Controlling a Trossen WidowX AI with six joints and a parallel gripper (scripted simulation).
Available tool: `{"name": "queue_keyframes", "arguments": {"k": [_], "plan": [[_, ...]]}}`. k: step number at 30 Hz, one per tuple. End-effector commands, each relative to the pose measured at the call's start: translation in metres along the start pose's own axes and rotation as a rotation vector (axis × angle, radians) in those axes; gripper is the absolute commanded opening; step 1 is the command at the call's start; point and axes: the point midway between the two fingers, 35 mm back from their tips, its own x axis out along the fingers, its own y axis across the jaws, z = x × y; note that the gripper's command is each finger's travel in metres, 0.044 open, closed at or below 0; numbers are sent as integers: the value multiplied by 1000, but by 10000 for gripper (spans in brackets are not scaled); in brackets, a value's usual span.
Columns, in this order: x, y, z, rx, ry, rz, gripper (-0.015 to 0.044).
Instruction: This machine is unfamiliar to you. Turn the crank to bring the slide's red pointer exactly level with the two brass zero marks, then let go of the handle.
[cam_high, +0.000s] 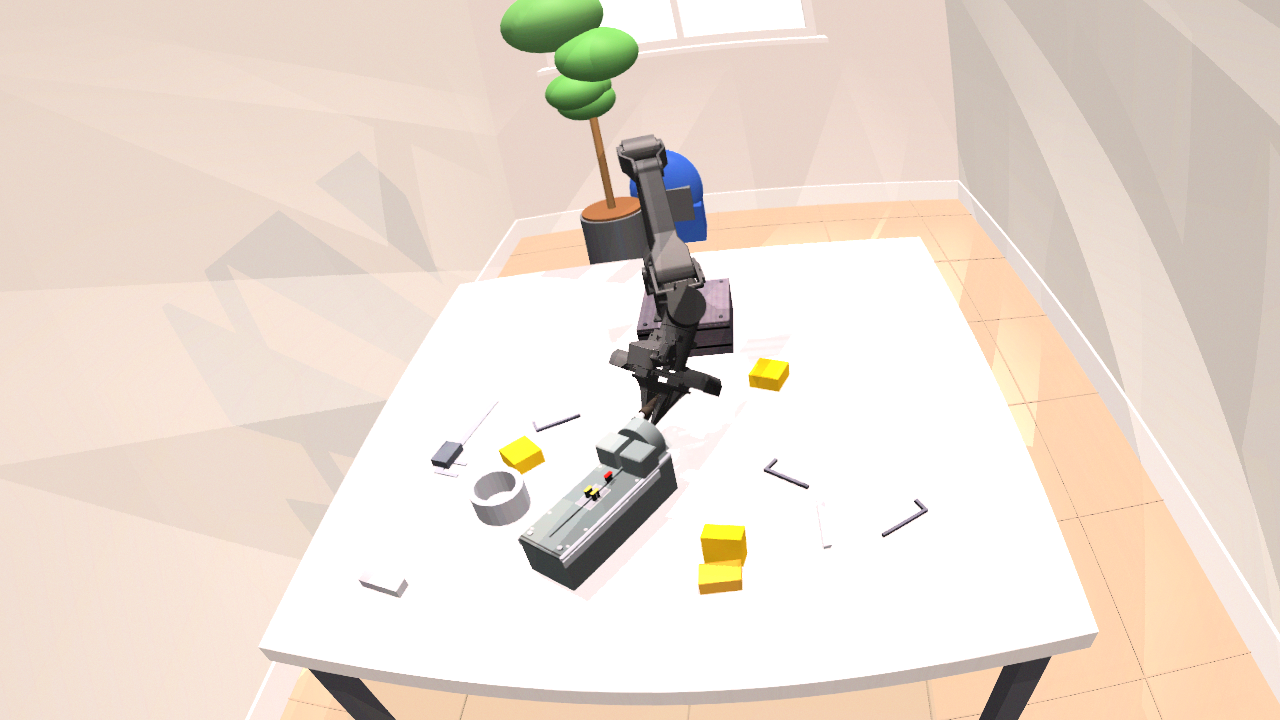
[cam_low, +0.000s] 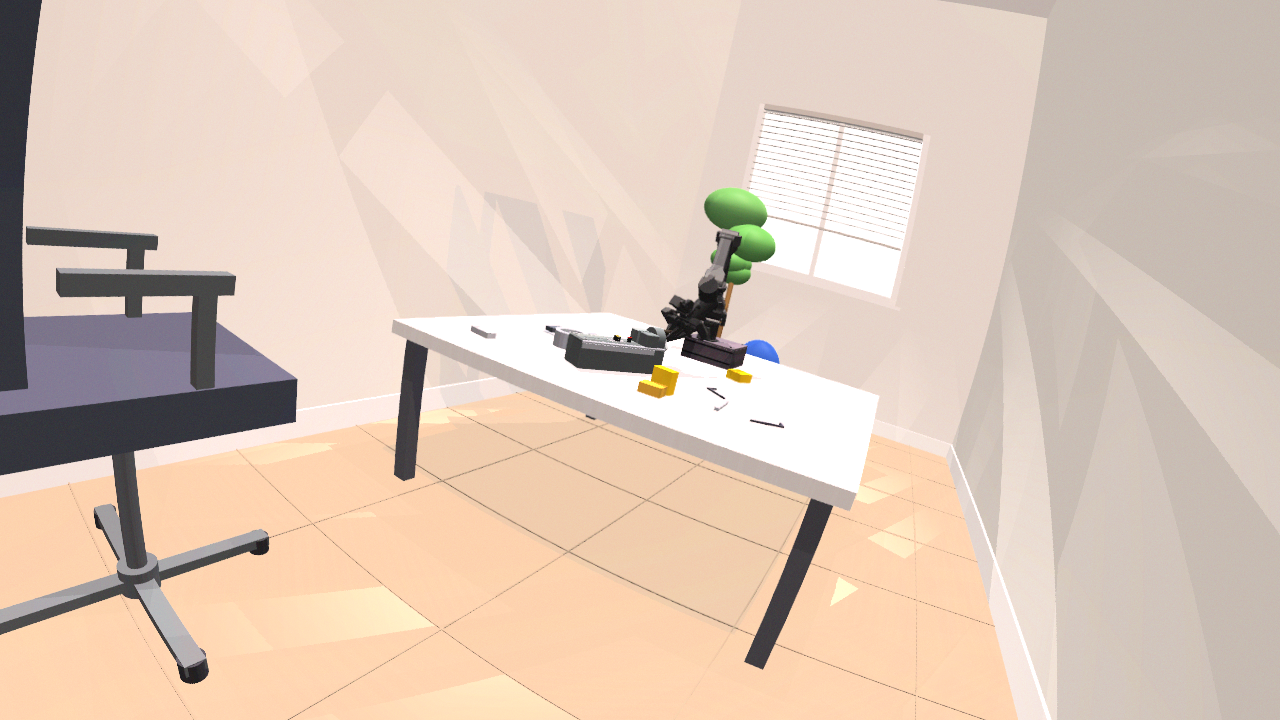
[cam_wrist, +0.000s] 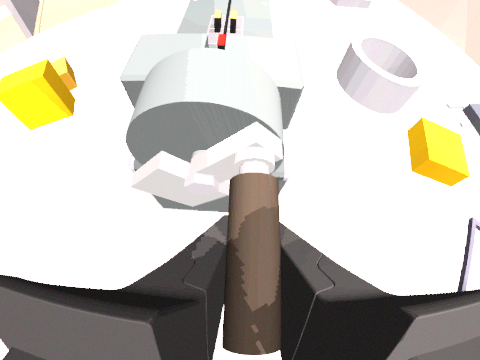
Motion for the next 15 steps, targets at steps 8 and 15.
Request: {"name": "queue_keyframes", "arguments": {"k": [8, 15], "plan": [[-5, 8, 5, 1, -16, 15, 0], [-6, 9, 5, 1, -16, 15, 0]]}}
